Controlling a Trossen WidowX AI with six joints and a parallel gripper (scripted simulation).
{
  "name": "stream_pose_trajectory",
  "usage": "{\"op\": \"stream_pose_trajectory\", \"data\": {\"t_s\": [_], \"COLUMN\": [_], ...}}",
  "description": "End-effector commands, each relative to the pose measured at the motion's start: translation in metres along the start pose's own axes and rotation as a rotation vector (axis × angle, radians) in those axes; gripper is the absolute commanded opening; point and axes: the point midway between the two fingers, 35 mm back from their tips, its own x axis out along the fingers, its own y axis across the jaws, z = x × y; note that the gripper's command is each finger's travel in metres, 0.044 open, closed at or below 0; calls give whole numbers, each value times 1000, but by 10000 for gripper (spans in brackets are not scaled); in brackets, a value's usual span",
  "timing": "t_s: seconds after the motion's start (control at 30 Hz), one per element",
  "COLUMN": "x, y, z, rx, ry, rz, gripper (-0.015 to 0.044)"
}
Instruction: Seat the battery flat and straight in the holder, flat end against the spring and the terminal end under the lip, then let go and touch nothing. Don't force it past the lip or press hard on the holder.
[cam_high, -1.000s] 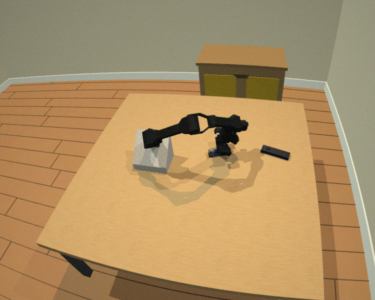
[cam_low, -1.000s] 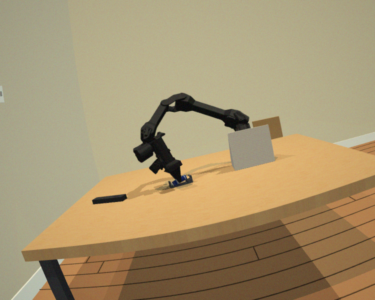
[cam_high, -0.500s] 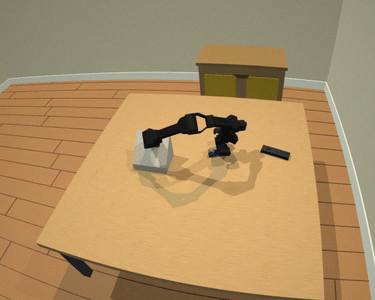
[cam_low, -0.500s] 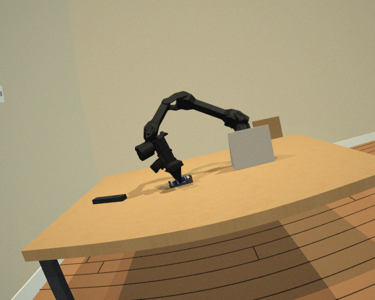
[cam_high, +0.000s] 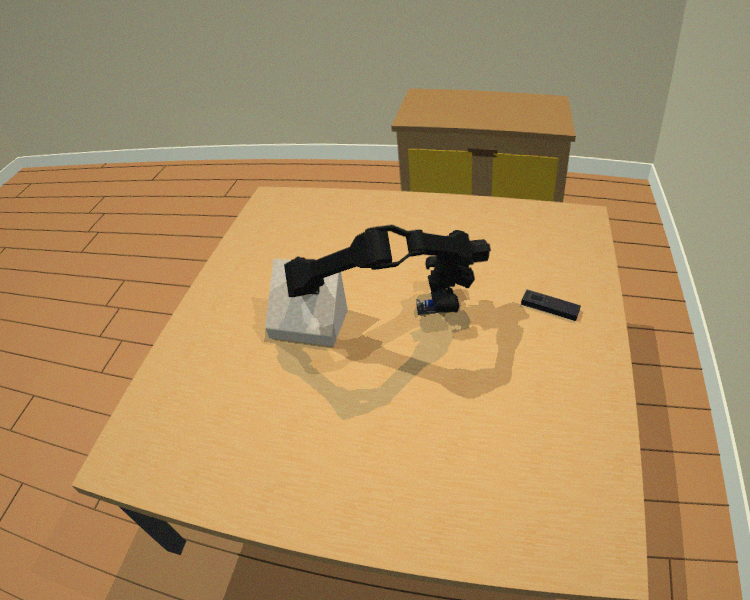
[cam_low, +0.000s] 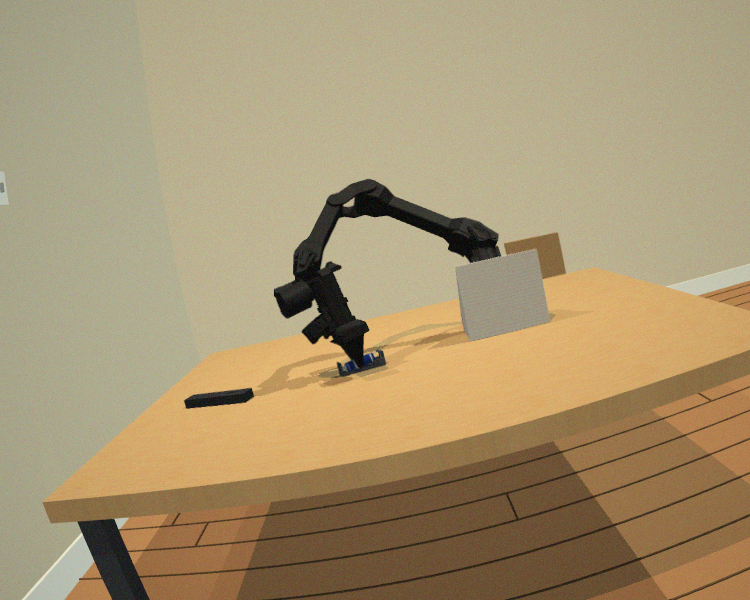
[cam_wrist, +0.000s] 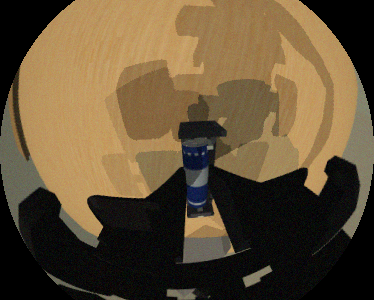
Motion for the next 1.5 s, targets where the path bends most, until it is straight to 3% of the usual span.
{"op": "stream_pose_trajectory", "data": {"t_s": [0.0, 1.47], "x": [0, 4], "y": [-1, -4], "z": [4, -7], "rx": [6, 4], "ry": [-30, -161], "rz": [-1, 12], "gripper": [63, 63]}}
